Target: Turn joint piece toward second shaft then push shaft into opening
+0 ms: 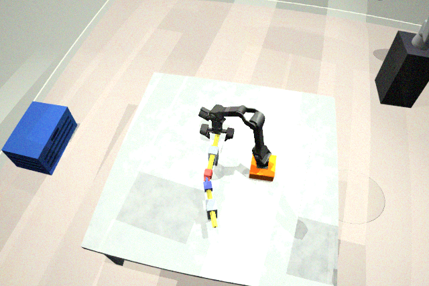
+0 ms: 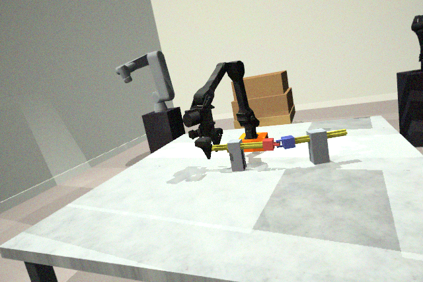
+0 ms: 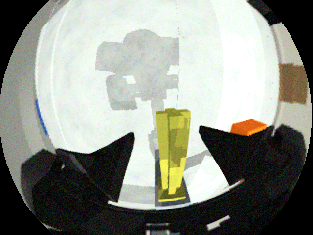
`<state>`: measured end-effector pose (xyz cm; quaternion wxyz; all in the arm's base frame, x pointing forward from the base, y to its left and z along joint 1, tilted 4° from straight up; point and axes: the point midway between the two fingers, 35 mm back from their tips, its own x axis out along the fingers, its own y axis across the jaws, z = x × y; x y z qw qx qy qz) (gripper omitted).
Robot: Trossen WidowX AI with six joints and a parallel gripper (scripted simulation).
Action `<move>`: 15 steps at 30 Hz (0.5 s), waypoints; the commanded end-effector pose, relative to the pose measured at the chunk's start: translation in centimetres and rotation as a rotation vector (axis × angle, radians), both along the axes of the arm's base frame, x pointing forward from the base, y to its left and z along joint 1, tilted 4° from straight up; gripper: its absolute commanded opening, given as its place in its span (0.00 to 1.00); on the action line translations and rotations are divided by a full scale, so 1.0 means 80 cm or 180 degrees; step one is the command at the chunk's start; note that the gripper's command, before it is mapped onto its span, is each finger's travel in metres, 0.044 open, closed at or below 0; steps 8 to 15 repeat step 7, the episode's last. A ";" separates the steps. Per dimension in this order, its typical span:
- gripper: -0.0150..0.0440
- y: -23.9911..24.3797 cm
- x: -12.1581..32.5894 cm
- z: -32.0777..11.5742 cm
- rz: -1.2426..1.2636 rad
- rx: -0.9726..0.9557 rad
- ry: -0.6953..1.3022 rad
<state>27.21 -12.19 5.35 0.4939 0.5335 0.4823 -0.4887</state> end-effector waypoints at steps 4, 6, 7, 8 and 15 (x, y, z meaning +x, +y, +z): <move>1.00 -0.001 -0.002 0.033 0.0010 0.0019 -0.0015; 1.00 -0.001 -0.002 0.036 0.0011 0.0021 -0.0017; 1.00 -0.001 -0.002 0.036 0.0011 0.0021 -0.0017; 1.00 -0.001 -0.002 0.036 0.0011 0.0021 -0.0017; 1.00 -0.001 -0.002 0.036 0.0011 0.0021 -0.0017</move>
